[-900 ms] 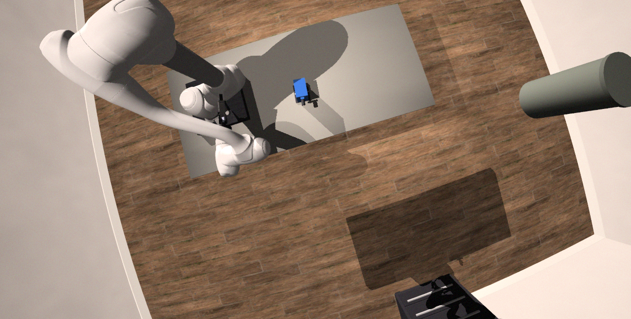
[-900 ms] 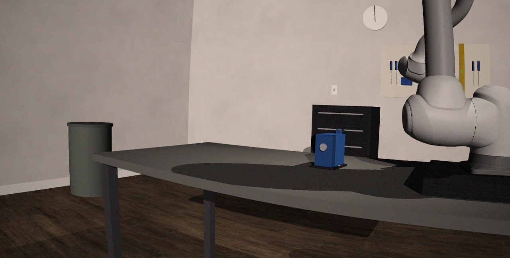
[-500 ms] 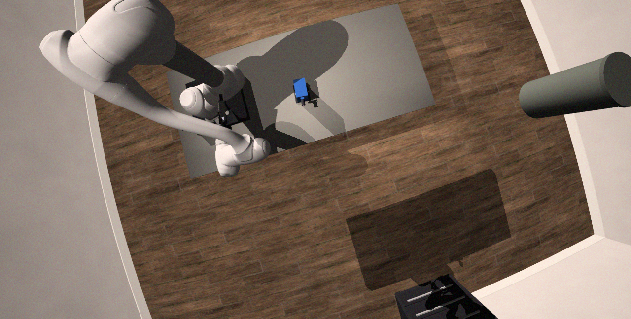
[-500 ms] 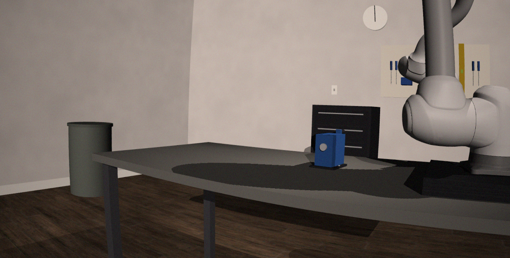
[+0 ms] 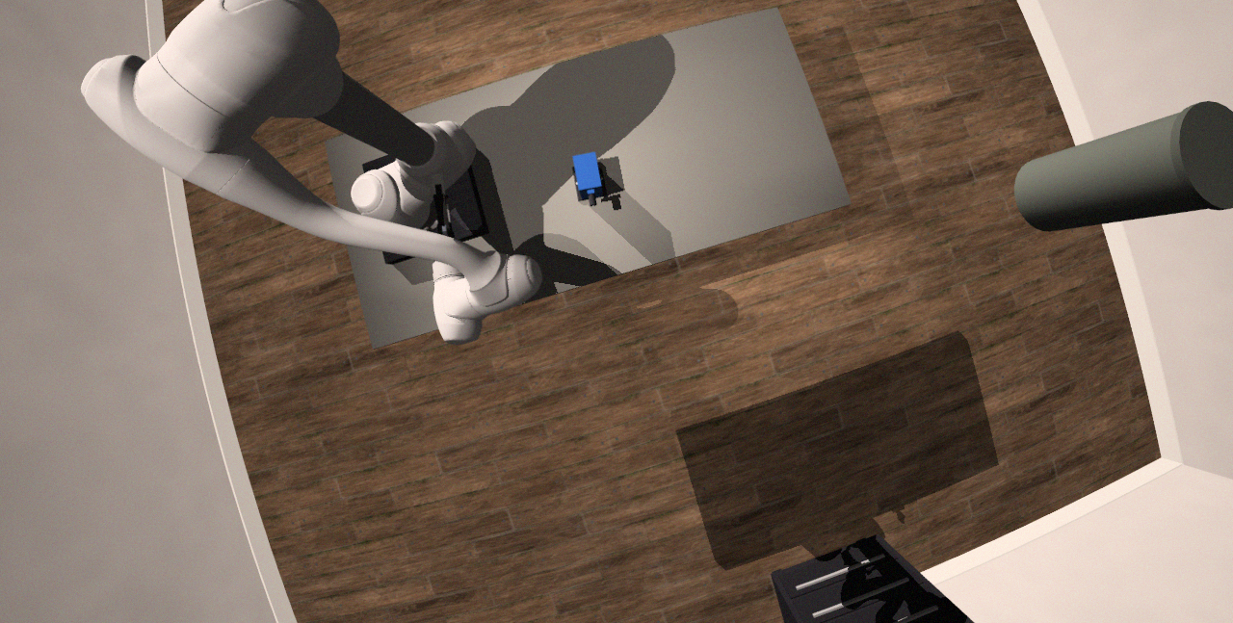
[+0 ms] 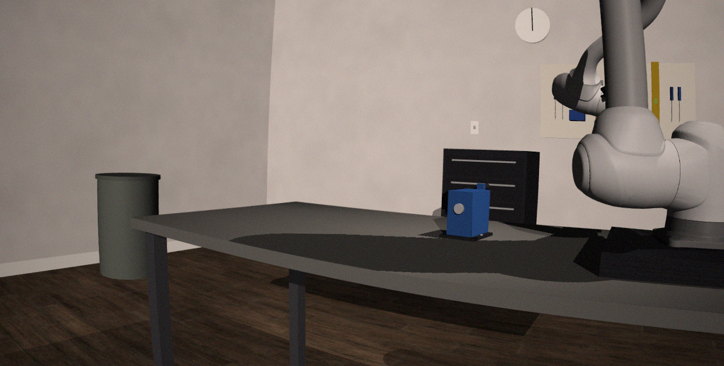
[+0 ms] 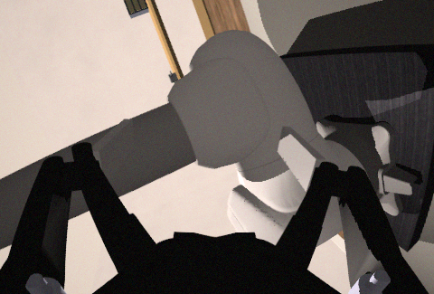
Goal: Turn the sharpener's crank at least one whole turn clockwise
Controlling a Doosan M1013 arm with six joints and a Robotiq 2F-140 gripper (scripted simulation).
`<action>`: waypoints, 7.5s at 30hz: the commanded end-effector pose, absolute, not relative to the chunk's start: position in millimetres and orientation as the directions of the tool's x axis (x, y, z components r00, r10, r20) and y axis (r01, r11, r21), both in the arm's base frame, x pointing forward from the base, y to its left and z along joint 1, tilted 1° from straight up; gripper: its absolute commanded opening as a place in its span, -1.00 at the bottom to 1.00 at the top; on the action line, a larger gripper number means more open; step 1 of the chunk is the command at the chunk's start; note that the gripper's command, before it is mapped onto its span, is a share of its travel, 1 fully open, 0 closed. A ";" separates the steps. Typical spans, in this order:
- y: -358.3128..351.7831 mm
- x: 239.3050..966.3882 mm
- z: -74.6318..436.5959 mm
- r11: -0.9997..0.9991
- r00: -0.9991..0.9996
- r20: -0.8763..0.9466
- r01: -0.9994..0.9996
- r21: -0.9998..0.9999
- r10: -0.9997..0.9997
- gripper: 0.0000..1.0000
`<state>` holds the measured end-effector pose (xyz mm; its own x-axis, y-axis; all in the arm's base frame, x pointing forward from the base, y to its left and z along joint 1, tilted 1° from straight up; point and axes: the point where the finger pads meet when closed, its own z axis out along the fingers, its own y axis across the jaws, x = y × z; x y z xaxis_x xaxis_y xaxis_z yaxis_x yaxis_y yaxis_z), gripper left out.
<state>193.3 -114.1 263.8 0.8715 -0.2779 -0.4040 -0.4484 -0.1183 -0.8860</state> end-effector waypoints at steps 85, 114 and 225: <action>-299.0 552.6 177.4 -0.303 0.303 -0.006 0.953 -0.022 0.953 -1.00; -299.0 552.6 177.4 -0.303 0.303 -0.006 0.953 -0.022 0.953 -0.36; -299.0 551.5 127.9 -0.303 0.303 -0.005 0.953 -0.022 0.953 -0.36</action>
<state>551.8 -298.8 132.5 0.3152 0.9490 -0.0024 0.9489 -0.3152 -0.0178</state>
